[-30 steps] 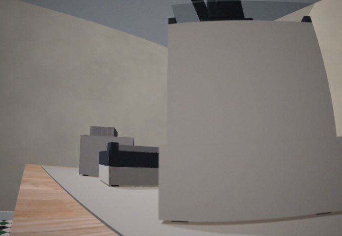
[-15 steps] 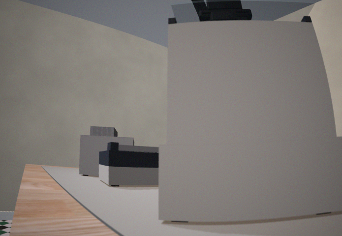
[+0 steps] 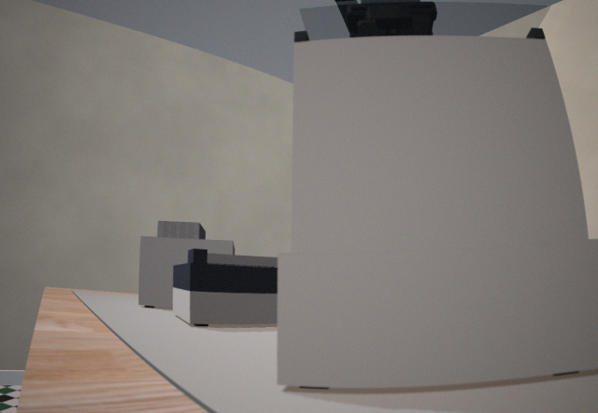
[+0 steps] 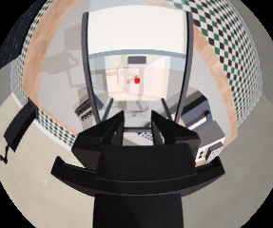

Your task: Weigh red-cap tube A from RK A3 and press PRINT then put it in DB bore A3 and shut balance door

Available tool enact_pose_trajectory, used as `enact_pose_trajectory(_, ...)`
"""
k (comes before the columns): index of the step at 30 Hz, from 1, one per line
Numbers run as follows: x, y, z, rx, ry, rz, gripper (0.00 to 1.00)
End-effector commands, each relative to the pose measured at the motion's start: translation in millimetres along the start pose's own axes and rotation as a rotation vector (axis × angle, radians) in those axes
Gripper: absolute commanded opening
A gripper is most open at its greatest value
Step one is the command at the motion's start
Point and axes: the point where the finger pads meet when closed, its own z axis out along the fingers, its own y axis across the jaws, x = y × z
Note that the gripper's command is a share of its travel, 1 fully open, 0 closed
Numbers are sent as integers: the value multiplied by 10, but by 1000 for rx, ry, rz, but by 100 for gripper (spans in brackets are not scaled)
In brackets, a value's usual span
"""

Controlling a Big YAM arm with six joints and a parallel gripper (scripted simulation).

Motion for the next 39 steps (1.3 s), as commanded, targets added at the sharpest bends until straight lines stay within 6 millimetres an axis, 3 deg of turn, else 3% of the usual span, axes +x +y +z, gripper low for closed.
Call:
enact_pose_trajectory(1, -245, 7, -384, 7, -72, 9, 36)
enact_pose_trajectory(4, -289, -1, -466, 8, -81, 12, 36)
enact_pose_trajectory(14, -305, -1, -477, 8, -87, 10, 36)
enact_pose_trajectory(15, -290, -1, -493, 6, -69, 11, 30)
enact_pose_trajectory(18, -287, -10, -546, 6, -69, 11, 30)
enact_pose_trajectory(39, -308, -9, -560, 7, -73, 9, 30)
